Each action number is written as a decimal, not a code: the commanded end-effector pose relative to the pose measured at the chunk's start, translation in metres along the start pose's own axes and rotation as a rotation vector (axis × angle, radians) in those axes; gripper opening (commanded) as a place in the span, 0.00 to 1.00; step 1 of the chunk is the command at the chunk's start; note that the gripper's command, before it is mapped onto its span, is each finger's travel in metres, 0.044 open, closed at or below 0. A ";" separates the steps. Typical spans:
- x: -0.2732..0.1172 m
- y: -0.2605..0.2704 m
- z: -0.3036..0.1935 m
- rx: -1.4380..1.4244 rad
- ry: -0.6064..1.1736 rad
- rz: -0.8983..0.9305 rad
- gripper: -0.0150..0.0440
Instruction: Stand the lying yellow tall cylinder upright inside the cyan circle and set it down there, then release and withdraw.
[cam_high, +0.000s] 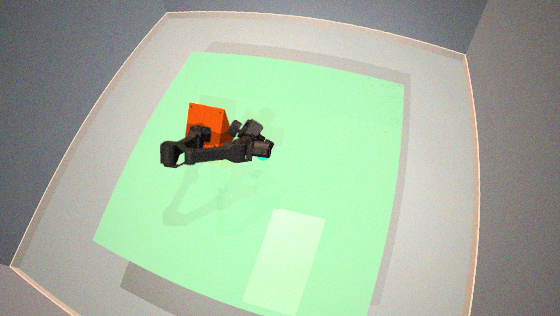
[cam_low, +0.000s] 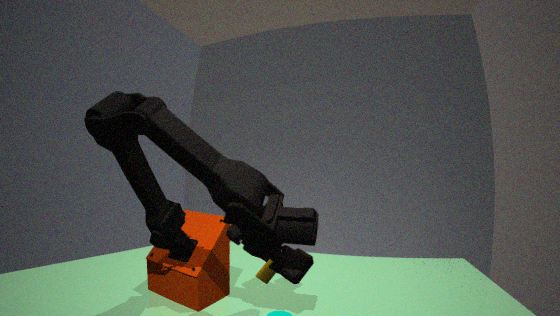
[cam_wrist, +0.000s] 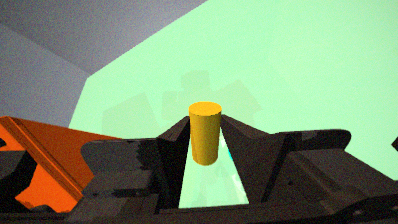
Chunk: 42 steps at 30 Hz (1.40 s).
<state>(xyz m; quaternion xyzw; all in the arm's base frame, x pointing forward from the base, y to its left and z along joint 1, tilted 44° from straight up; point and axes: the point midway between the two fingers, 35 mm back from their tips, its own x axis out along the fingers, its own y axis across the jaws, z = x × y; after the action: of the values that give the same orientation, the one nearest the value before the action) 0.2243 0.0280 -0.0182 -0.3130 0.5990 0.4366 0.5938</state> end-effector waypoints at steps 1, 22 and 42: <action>-0.001 0.000 0.001 -0.012 -0.038 -0.001 0.43; -0.005 -0.001 0.002 -0.054 -0.188 -0.030 0.43; -0.012 -0.003 0.002 -0.102 -0.325 -0.081 0.43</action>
<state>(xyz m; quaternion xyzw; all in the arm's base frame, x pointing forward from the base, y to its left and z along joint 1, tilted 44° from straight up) 0.2292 0.0260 -0.0081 -0.2924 0.4736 0.4828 0.6761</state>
